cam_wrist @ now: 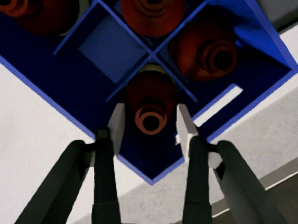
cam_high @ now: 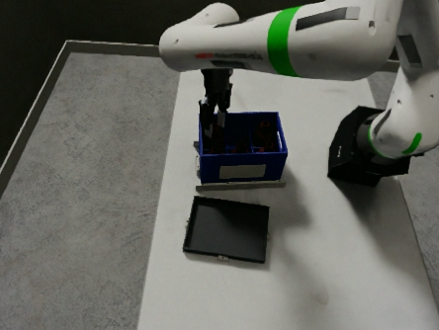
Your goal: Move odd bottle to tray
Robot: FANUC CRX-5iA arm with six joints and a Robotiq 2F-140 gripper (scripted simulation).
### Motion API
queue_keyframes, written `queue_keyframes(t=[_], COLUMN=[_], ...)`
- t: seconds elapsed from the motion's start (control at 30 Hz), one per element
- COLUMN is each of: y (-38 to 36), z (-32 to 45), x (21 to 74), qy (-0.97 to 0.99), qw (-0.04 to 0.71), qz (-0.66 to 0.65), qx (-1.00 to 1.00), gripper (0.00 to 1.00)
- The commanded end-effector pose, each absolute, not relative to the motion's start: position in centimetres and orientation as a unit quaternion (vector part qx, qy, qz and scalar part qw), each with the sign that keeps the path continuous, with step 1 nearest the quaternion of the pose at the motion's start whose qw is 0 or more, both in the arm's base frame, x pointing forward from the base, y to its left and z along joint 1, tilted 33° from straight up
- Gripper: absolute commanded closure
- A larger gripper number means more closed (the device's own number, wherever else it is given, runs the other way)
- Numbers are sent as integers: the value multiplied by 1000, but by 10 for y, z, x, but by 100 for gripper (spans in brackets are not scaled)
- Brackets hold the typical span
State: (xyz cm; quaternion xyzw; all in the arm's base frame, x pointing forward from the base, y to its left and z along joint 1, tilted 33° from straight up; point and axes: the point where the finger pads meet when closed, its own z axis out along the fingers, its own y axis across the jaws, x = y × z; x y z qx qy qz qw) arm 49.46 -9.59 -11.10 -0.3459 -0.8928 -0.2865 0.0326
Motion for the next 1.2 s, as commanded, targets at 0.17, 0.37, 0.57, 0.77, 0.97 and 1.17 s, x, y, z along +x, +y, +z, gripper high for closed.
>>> queue_keyframes(t=[0.17, 0.37, 0.57, 0.77, 0.97, 1.17], y=[-97, -97, -97, -97, -97, -99], z=[-110, -110, -110, -110, -110, -108], x=[495, 495, 495, 495, 495, 495], qy=[-893, -893, -893, -893, -893, -893], qw=[32, 32, 32, 32, 32, 32], qz=[-286, -286, -286, -286, -286, -286], qx=[-346, -346, -346, -346, -346, -346], gripper=[56, 56, 56, 56, 56, 56])
